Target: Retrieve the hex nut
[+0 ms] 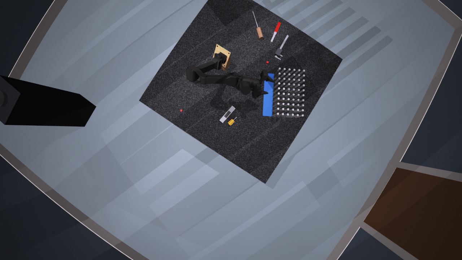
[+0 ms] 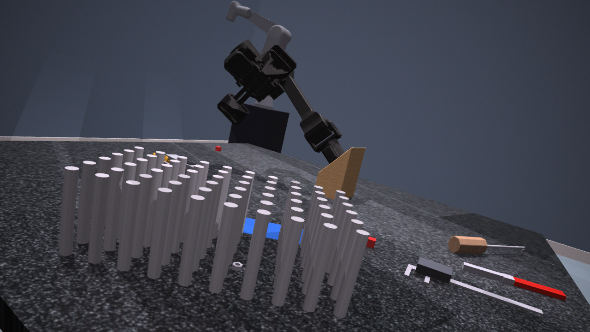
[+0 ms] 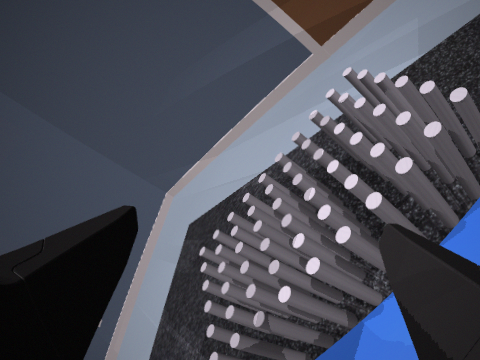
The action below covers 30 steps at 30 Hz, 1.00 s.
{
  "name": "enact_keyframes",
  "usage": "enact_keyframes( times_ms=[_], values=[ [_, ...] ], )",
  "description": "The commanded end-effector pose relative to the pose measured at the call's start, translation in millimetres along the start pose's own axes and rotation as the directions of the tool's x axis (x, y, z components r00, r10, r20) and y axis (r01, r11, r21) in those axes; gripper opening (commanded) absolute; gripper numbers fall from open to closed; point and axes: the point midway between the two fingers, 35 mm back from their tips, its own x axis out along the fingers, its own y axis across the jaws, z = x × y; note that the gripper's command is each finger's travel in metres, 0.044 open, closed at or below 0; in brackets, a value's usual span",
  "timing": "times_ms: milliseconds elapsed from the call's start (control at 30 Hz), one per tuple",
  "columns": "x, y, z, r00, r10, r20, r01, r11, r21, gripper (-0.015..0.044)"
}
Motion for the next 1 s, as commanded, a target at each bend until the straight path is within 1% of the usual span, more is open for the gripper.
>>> enact_keyframes(
  times_ms=[0,167,967],
  values=[
    [25.8,-12.6,-64.9,0.988,-0.156,-0.010,0.148,0.954,-0.261,0.0440],
    [28.5,-20.9,-103.5,0.968,-0.250,-0.005,0.225,0.879,-0.420,0.0440],
    [28.4,-21.2,-104.9,0.967,-0.254,-0.004,0.228,0.876,-0.426,0.0440]
  ],
)
